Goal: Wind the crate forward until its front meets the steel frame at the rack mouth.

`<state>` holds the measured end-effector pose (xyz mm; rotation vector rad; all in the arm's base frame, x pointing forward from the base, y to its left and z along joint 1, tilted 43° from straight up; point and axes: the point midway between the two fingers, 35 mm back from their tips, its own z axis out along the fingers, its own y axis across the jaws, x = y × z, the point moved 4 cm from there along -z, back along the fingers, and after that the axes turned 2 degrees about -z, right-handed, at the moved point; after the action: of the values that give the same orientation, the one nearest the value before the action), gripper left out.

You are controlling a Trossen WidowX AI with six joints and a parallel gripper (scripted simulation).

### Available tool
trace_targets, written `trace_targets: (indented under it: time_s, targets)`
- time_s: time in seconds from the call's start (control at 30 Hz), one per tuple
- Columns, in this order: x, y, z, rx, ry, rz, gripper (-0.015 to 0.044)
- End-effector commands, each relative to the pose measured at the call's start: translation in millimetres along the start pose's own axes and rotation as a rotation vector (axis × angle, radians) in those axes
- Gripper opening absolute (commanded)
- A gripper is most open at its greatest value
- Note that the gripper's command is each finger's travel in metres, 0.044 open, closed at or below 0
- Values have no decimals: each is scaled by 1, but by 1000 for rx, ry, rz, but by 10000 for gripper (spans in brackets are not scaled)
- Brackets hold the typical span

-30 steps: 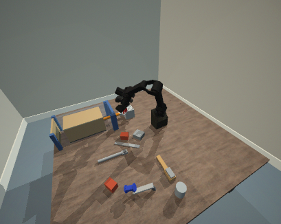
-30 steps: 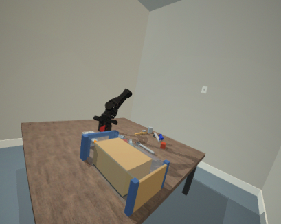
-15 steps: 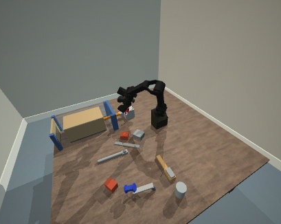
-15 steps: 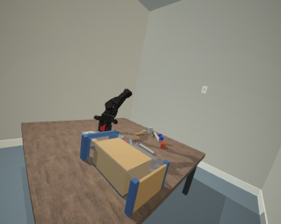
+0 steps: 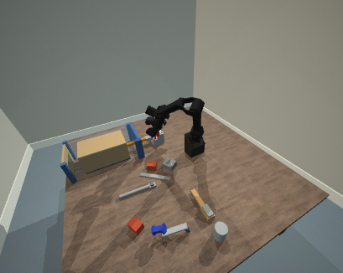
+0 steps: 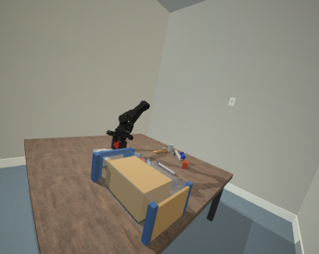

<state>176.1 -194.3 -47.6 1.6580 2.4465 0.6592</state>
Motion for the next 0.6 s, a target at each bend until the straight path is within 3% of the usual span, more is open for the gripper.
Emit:
trace_targets:
  time_s: [0.0,0.57]
  targets:
    - [12,-8,-1,15,22,15,0]
    - [24,-21,-7,16,23,15,0]
